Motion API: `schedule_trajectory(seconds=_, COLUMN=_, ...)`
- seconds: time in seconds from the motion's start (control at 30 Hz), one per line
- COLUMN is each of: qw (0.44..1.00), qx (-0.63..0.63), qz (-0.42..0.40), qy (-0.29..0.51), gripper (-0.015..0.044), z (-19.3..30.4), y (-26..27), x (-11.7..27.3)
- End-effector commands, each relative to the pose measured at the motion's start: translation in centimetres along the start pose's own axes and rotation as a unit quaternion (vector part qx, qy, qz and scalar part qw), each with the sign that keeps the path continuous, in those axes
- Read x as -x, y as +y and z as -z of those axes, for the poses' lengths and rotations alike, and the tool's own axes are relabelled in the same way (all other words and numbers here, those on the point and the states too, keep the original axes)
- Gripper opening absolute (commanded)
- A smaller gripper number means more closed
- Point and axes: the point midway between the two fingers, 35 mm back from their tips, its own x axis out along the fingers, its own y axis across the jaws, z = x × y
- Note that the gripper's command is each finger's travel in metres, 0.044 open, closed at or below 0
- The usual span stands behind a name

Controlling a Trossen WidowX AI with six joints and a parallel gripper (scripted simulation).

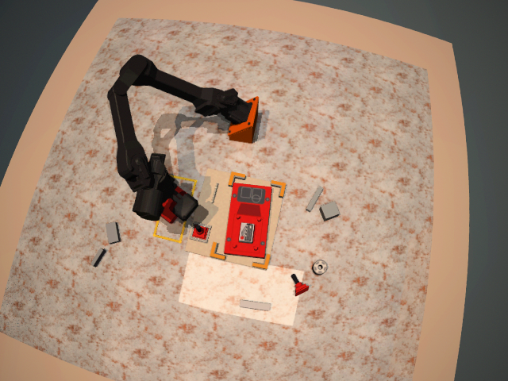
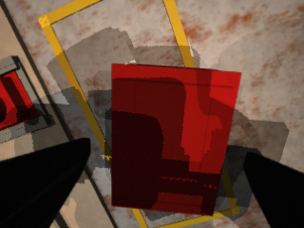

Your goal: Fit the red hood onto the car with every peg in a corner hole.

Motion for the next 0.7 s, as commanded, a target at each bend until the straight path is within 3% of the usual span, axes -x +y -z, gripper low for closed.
schedule_trajectory(seconds=0.0, qw=1.000, qx=0.002, qz=0.002, qy=-0.001, gripper=0.0440, z=0.08, y=-0.06, x=-0.23)
schedule_trajectory(seconds=0.67, qw=1.000, qx=0.002, qz=0.002, qy=-0.001, gripper=0.0440, z=0.08, y=-0.07, x=-1.11)
